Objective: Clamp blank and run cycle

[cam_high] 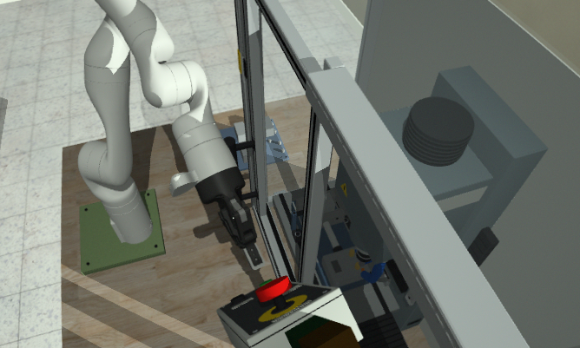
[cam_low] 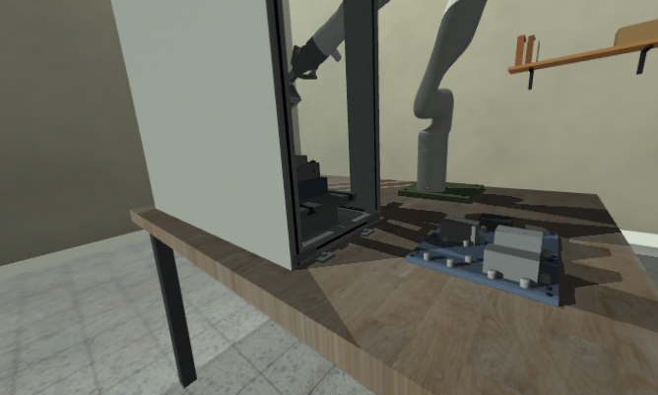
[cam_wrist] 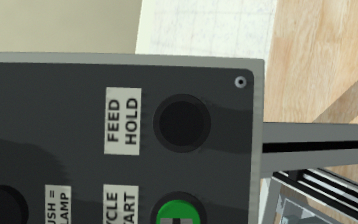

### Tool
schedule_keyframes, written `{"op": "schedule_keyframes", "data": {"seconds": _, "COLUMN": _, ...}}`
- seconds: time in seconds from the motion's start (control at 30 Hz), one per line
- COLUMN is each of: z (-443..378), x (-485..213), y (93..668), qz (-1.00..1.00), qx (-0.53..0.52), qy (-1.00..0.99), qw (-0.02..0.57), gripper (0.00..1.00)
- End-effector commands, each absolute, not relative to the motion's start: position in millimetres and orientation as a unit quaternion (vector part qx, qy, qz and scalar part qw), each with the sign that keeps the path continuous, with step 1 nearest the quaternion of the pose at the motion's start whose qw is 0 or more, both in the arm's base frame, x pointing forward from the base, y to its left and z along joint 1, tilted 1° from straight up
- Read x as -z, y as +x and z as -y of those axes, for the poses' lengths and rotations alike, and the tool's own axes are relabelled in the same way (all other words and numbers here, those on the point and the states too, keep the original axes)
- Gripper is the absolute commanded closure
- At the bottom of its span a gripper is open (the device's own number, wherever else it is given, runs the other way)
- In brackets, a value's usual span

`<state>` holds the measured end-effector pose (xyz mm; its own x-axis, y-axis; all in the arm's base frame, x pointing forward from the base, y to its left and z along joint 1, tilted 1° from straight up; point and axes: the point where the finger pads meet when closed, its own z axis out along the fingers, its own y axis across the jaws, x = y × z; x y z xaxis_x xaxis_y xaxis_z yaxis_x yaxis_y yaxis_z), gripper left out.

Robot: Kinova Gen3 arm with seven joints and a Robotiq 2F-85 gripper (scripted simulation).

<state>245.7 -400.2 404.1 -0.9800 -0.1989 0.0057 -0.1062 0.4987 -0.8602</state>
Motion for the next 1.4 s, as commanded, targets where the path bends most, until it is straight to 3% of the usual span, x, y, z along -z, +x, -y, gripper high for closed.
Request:
{"op": "schedule_keyframes", "data": {"seconds": 0.0, "z": 401.6, "x": -403.6, "y": 245.9, "qz": -0.864, "qx": 0.493, "qy": -0.087, "qw": 0.049, "gripper": 0.90}}
{"op": "schedule_keyframes", "data": {"seconds": 1.37, "z": 408.1, "x": -398.9, "y": 247.1, "qz": -0.865, "qx": 0.493, "qy": -0.084, "qw": 0.050, "gripper": 0.90}}
